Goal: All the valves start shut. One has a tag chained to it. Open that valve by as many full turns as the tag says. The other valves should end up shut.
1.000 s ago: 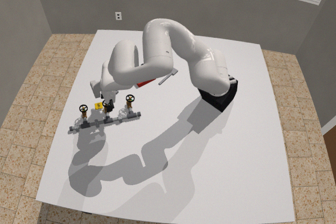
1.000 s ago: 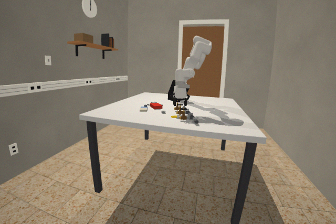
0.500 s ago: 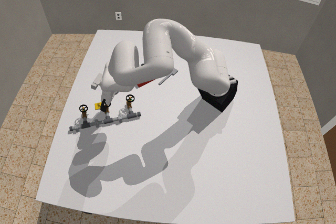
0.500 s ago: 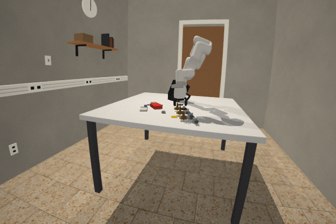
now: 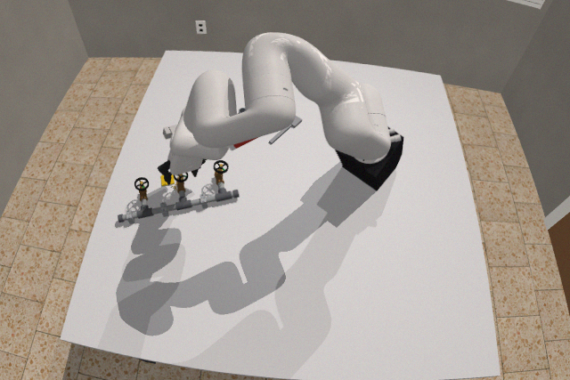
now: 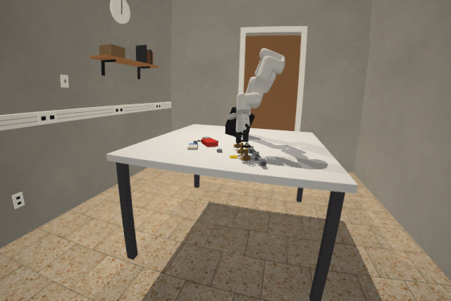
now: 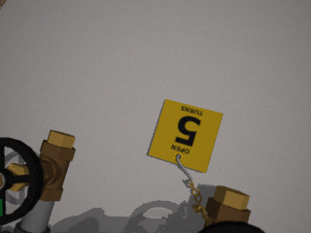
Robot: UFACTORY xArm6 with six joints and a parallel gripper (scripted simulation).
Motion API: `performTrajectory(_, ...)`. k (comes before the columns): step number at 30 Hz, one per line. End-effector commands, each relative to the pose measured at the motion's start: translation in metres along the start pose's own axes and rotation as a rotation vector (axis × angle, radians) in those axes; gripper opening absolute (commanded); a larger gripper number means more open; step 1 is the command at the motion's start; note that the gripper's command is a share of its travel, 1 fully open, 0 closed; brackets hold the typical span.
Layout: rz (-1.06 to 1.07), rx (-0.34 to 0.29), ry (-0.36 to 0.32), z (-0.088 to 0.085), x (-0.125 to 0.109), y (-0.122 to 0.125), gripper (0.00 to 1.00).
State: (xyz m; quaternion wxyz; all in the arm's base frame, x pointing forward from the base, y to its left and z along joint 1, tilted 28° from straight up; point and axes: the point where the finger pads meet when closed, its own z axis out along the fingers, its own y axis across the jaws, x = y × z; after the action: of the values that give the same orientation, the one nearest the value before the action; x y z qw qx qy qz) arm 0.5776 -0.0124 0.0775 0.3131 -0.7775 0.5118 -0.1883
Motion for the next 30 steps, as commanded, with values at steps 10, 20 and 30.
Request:
performTrajectory(10, 0.570, -0.123, -0.038, -0.0009, 0.0010, -0.0019, 1.00)
performTrajectory(20, 0.570, -0.123, -0.038, -0.0009, 0.0010, -0.0019, 1.00)
performTrajectory(30, 0.570, -0.123, -0.038, -0.0009, 0.0010, -0.0019, 0.00)
